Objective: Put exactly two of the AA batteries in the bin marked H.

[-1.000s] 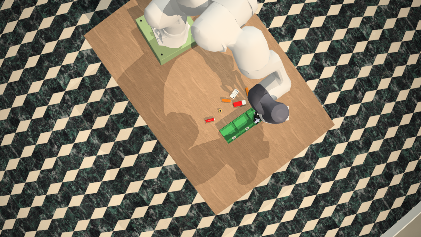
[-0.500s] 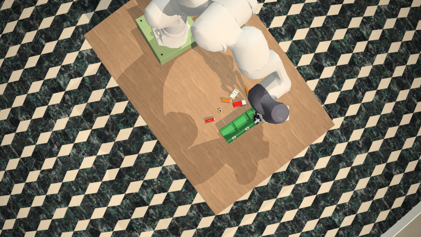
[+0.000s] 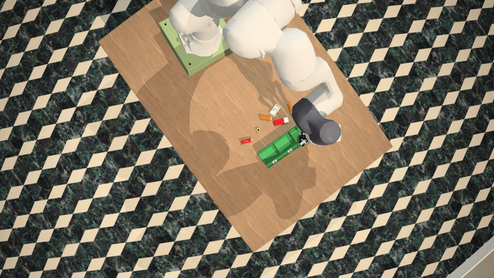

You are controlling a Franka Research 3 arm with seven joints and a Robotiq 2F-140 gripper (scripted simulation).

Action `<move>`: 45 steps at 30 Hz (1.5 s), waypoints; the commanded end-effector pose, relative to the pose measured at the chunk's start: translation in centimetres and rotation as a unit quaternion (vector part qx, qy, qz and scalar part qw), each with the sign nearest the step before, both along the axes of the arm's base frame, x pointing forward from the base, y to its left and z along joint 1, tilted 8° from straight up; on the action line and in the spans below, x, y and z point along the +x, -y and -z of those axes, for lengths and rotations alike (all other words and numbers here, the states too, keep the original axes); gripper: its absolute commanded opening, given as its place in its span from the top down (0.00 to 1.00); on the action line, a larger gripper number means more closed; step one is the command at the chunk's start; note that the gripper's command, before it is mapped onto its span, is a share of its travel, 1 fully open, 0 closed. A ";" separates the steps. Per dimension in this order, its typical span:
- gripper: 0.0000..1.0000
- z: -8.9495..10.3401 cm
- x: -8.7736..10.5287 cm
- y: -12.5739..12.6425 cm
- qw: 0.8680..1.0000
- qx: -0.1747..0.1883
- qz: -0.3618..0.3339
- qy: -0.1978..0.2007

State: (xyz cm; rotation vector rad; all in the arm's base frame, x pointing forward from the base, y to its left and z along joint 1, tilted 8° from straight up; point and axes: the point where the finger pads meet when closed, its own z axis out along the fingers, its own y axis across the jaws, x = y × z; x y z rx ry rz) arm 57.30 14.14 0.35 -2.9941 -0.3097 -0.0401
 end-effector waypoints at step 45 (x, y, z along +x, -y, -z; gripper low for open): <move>0.95 -4.8 -0.3 0.8 1.000 0.000 0.003 -0.004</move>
